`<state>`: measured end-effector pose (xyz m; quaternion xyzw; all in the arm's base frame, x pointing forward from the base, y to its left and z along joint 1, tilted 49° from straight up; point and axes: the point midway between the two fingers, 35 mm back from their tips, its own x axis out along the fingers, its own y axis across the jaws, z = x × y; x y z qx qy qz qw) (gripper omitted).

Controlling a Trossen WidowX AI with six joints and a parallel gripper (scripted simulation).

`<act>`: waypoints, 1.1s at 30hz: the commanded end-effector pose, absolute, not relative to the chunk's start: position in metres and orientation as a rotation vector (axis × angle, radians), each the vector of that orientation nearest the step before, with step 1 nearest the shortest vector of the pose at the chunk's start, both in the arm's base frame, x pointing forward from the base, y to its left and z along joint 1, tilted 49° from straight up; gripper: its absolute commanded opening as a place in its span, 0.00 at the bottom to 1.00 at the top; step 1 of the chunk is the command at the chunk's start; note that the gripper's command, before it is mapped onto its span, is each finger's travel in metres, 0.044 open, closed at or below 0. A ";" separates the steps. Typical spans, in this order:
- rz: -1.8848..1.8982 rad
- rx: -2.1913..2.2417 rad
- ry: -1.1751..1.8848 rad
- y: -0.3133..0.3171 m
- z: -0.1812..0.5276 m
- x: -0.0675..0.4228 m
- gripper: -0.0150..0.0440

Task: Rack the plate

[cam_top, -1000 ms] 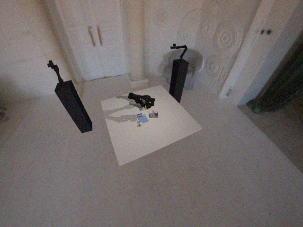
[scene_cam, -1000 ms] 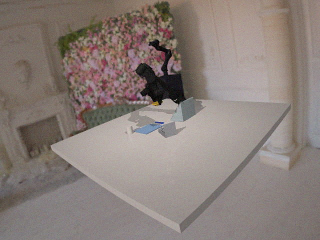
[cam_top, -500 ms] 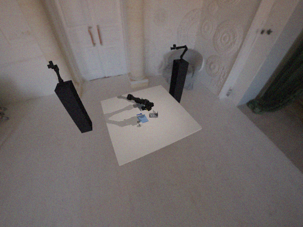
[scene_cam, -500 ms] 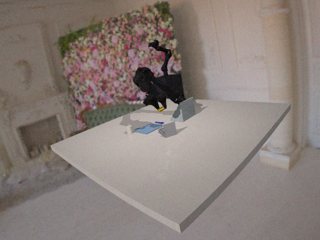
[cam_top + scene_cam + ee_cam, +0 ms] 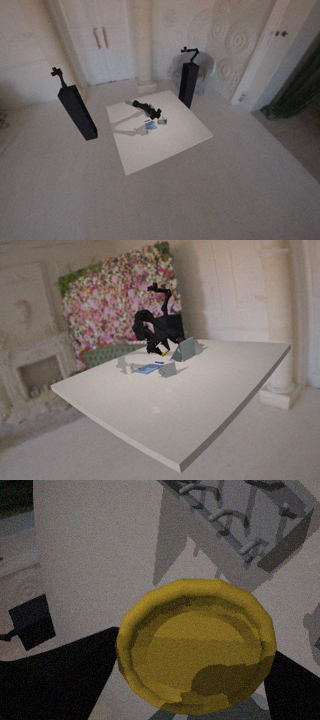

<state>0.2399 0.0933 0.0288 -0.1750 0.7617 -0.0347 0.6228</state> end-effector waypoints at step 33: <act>0.876 -0.430 1.367 0.070 -0.004 0.253 0.25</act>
